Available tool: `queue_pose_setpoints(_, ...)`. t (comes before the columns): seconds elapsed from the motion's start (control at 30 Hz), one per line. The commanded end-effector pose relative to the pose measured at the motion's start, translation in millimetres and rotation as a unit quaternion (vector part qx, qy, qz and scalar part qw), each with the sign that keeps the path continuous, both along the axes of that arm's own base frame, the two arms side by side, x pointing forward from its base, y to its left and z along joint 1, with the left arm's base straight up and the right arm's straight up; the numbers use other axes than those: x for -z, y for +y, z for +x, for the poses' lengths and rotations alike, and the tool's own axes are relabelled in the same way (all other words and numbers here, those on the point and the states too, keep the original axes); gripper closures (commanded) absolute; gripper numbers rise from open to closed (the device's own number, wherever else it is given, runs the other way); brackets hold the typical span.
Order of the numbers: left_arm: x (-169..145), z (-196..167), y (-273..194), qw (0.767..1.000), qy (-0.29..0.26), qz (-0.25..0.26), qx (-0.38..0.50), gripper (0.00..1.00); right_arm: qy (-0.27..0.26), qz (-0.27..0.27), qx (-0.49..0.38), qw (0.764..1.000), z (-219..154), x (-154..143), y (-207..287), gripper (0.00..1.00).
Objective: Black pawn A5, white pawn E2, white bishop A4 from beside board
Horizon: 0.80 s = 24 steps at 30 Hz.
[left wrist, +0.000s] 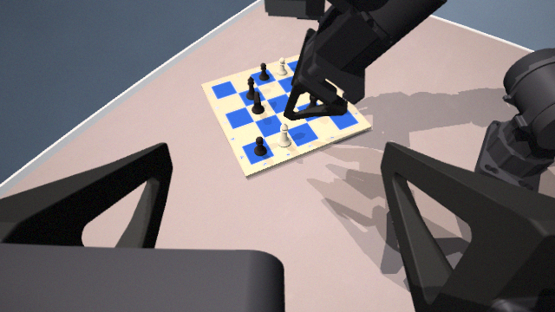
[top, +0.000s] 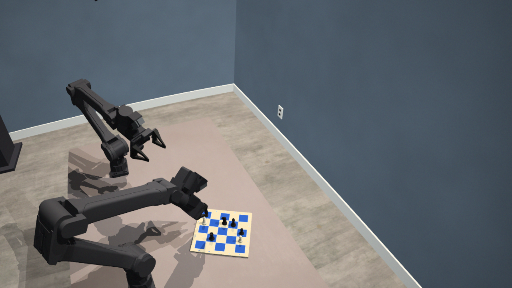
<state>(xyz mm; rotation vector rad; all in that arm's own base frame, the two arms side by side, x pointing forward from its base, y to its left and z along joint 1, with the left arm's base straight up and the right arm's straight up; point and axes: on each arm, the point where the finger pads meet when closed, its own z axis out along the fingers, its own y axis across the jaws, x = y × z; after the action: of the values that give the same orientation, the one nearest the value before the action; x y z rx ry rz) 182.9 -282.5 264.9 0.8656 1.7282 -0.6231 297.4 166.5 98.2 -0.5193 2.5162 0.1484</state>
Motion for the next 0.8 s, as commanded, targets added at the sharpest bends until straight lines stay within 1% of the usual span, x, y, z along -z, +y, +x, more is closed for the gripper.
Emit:
queue_pose_setpoints(0.0, -30.0, 2.0, -3.2, 0.999, -0.019, -0.028, 0.001, 0.0, -0.036, 0.023, 0.004, 0.999, 11.2, -20.3, 9.7, 0.4)
queue_pose_setpoints(0.07, -30.0, 2.0, -3.2, 0.999, -0.019, -0.028, 0.001, 0.0, -0.035, 0.024, 0.006, 0.999, 15.9, -22.3, 10.5, 0.4)
queue_pose_setpoints(0.77, -30.0, 2.0, -3.2, 0.999, -0.019, -0.028, 0.001, 0.0, -0.035, 0.024, 0.007, 0.999, 16.0, -22.3, 10.4, 0.4)
